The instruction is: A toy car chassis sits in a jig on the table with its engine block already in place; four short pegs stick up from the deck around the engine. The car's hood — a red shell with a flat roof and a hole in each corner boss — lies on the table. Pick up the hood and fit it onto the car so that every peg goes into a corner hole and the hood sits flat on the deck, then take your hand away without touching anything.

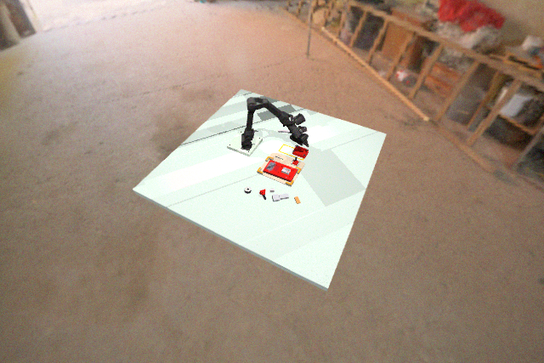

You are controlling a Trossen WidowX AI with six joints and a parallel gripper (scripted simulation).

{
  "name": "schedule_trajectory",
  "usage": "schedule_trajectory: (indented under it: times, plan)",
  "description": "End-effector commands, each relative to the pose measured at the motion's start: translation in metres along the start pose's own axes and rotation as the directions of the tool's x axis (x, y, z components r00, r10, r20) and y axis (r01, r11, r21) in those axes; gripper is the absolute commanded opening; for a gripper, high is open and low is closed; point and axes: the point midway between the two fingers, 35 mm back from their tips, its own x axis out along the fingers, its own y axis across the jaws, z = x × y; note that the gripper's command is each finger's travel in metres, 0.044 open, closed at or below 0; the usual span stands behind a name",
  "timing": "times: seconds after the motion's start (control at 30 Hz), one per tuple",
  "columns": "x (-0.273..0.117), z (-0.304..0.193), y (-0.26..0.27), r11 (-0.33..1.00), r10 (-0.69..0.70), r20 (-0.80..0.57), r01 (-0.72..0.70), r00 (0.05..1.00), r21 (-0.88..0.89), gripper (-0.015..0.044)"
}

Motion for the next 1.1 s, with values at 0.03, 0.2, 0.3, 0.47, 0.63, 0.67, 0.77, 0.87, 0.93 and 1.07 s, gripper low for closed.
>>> schedule_trajectory:
  times: [0.03, 0.2, 0.3, 0.47, 0.63, 0.67, 0.77, 0.87, 0.93, 1.07]
  plan:
    - [-0.008, -0.003, 0.000, 0.956, -0.082, 0.051, 0.064, 0.995, 0.287, 0.0440]
    - [-0.016, -0.010, 0.002, 0.813, -0.160, 0.098, 0.075, 0.982, 0.578, 0.0440]
    - [-0.021, -0.015, 0.004, 0.686, -0.206, 0.124, 0.053, 0.971, 0.726, 0.0440]
    - [-0.028, -0.021, 0.005, 0.509, -0.259, 0.153, -0.001, 0.954, 0.861, 0.0440]
    - [-0.028, -0.021, 0.005, 0.509, -0.259, 0.153, -0.001, 0.954, 0.861, 0.0440]
    - [-0.028, -0.021, 0.005, 0.509, -0.259, 0.153, -0.001, 0.954, 0.861, 0.0440]
    - [-0.028, -0.022, 0.006, 0.508, -0.259, 0.153, -0.001, 0.954, 0.861, 0.0440]
    - [-0.027, -0.022, 0.007, 0.508, -0.259, 0.154, -0.001, 0.954, 0.861, 0.0440]
    - [-0.026, -0.022, 0.007, 0.508, -0.259, 0.154, -0.001, 0.953, 0.861, 0.0440]
    - [-0.024, -0.022, 0.008, 0.508, -0.260, 0.155, -0.001, 0.953, 0.861, 0.0440]
